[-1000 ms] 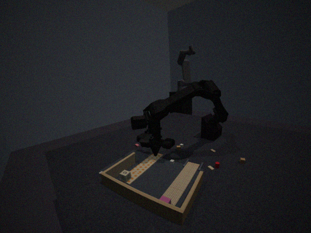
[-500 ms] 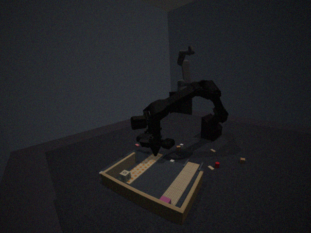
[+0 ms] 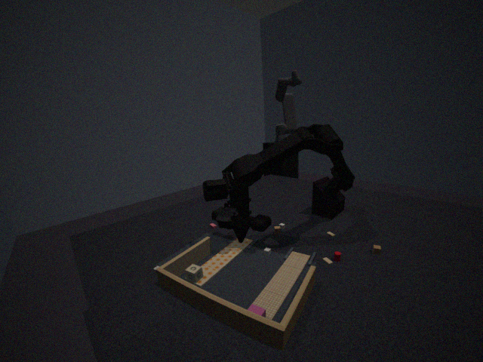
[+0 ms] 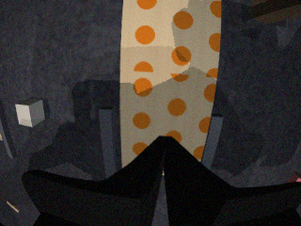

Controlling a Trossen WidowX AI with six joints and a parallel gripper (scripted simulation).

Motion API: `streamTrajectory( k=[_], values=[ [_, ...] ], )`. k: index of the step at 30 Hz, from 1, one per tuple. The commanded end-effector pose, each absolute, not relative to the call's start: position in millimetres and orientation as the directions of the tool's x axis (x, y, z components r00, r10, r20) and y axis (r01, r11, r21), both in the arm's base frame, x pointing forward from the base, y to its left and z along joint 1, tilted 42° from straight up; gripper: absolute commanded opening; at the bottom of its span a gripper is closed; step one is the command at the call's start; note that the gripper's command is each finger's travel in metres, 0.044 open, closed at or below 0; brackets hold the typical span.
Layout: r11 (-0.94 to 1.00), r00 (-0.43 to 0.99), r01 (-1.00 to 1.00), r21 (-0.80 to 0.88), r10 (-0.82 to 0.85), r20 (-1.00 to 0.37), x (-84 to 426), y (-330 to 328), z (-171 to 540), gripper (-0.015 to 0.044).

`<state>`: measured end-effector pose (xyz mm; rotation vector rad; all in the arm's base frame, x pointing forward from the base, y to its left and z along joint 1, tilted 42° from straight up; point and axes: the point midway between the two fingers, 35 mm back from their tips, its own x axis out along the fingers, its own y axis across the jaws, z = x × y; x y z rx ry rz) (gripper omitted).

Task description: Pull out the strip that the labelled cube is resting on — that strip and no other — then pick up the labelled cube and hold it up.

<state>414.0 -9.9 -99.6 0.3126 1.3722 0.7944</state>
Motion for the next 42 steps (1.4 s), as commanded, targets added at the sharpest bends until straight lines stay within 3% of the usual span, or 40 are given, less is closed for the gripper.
streamTrajectory(
  k=[1,42],
  values=[
    [0.704,-0.017,-0.315,0.637,0.666,-0.745,406,-8,-104,0.0],
    [0.705,-0.02,-0.313,0.637,0.665,-0.746,347,-23,-119,0.0]
  ],
)
